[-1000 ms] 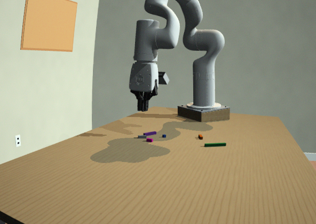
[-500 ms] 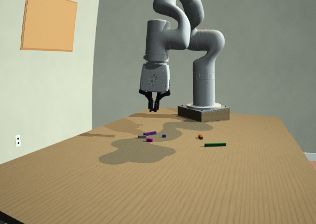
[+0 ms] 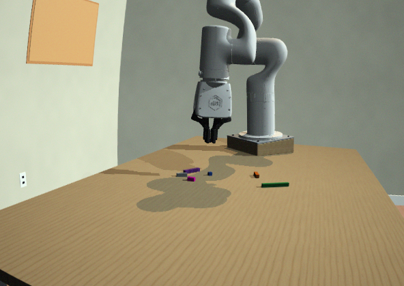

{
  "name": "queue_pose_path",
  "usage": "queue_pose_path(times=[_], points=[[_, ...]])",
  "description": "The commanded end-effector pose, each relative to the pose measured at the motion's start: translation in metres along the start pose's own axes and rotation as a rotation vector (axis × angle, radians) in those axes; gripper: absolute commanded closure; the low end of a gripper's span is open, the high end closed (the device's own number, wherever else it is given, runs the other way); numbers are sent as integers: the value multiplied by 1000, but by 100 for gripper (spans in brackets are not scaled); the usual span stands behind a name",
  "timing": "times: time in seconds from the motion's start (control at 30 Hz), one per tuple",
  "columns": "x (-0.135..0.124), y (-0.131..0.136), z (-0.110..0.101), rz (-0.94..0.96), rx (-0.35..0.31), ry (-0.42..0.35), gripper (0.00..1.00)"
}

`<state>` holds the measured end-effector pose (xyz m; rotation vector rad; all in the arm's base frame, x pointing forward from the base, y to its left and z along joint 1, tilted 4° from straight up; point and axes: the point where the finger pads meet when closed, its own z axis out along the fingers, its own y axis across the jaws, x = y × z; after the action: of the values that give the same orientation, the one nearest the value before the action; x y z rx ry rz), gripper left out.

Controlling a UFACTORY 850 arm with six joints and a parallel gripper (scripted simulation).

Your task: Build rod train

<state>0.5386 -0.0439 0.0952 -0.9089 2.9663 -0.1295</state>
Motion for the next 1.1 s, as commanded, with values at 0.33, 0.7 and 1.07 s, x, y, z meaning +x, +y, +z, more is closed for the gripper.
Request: queue_pose_path(times=[0.33,0.7,1.07], points=[[-4,16,-1,-191,-16,-12,96],[-4,16,2,-191,-16,-13,96],[-4,17,30,-191,-16,-13,96]])
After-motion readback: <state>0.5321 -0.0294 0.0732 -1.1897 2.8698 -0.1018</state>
